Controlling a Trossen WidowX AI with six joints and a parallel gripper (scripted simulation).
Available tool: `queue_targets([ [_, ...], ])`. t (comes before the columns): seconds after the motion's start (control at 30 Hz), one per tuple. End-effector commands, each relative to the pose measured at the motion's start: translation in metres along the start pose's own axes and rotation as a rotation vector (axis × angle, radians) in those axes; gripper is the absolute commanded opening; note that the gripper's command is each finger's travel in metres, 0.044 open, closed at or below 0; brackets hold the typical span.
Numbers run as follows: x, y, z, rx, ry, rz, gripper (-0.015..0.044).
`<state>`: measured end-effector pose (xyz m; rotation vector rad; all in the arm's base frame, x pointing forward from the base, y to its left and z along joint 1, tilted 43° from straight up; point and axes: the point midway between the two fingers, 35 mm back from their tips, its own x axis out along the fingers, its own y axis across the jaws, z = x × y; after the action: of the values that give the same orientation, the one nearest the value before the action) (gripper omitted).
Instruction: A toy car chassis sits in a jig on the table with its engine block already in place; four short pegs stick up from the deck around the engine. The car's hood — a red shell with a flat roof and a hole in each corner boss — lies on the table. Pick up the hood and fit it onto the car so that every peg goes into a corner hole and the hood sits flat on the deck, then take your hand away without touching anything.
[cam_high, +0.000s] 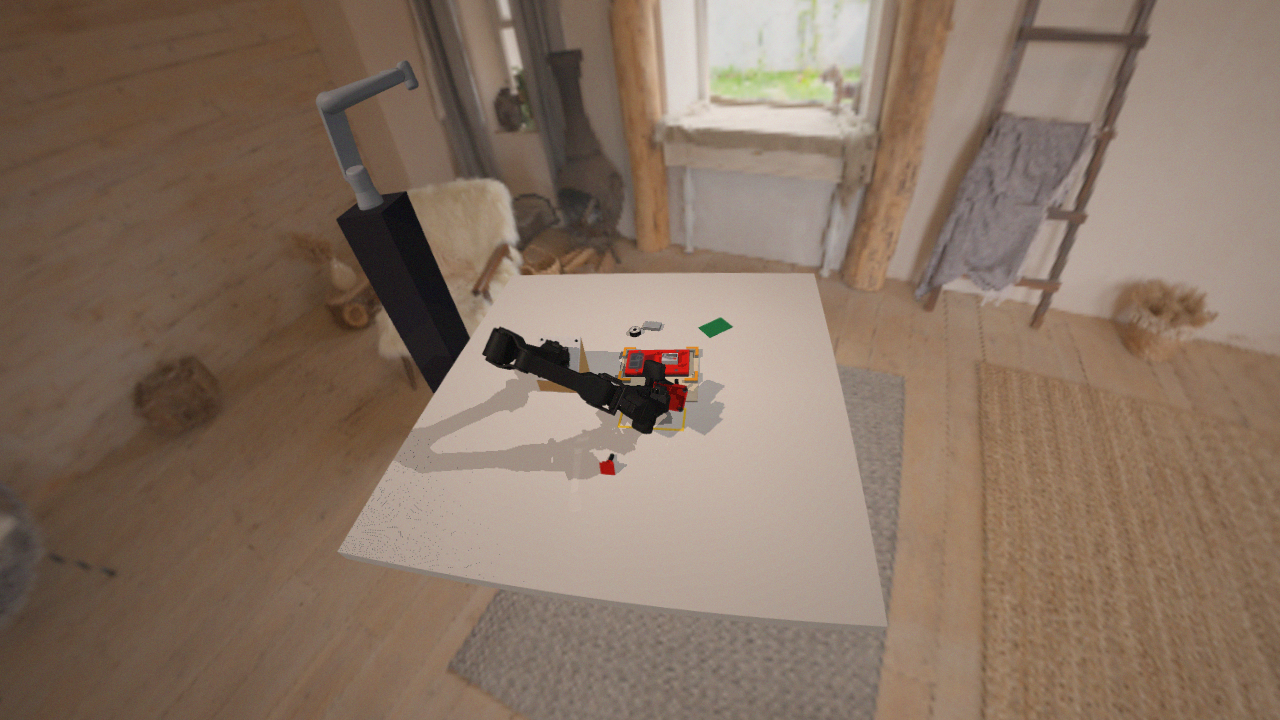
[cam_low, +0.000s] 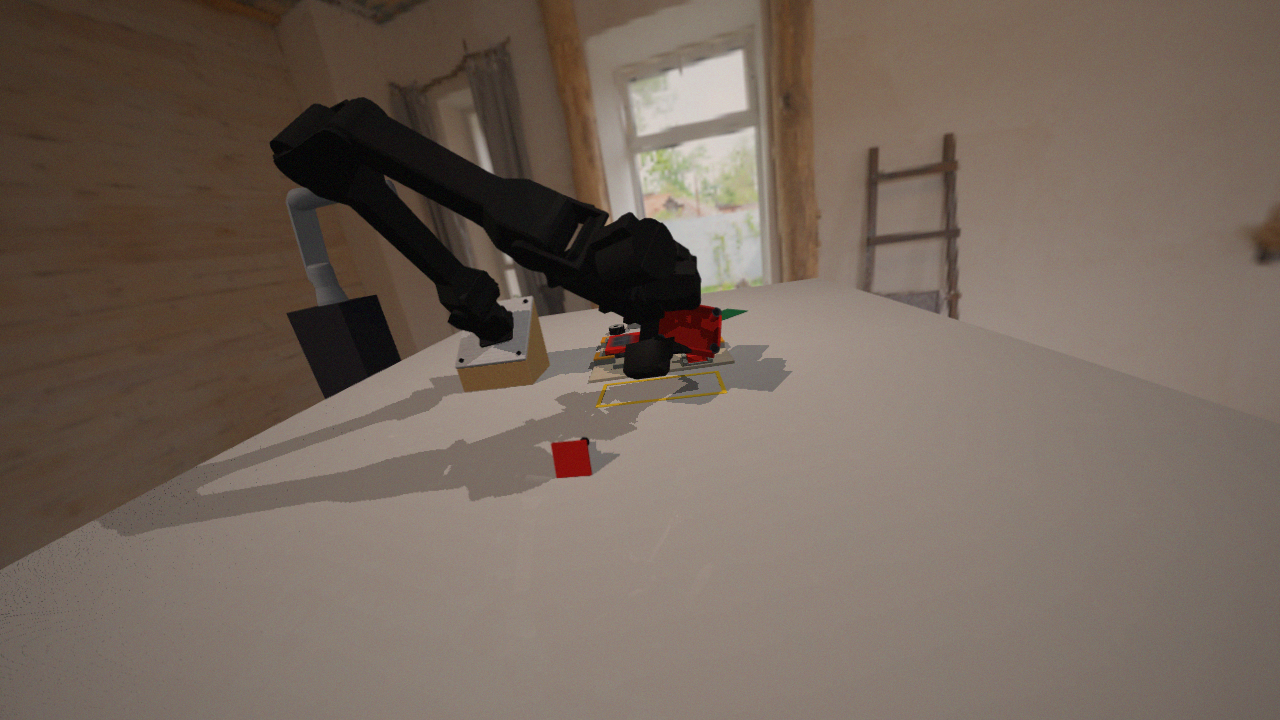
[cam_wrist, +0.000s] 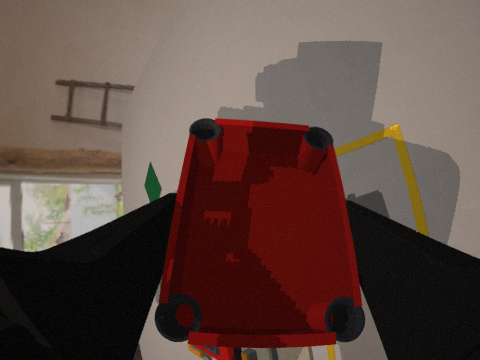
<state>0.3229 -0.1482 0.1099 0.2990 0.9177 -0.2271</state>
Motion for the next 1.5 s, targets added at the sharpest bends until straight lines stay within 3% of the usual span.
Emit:
queue_targets([
  [0.0, 0.0, -0.001, 0.0, 0.111, 0.0, -0.003, 0.0],
  [1.47, 0.006, -0.017, -0.005, 1.436, -0.002, -0.004, 0.0],
])
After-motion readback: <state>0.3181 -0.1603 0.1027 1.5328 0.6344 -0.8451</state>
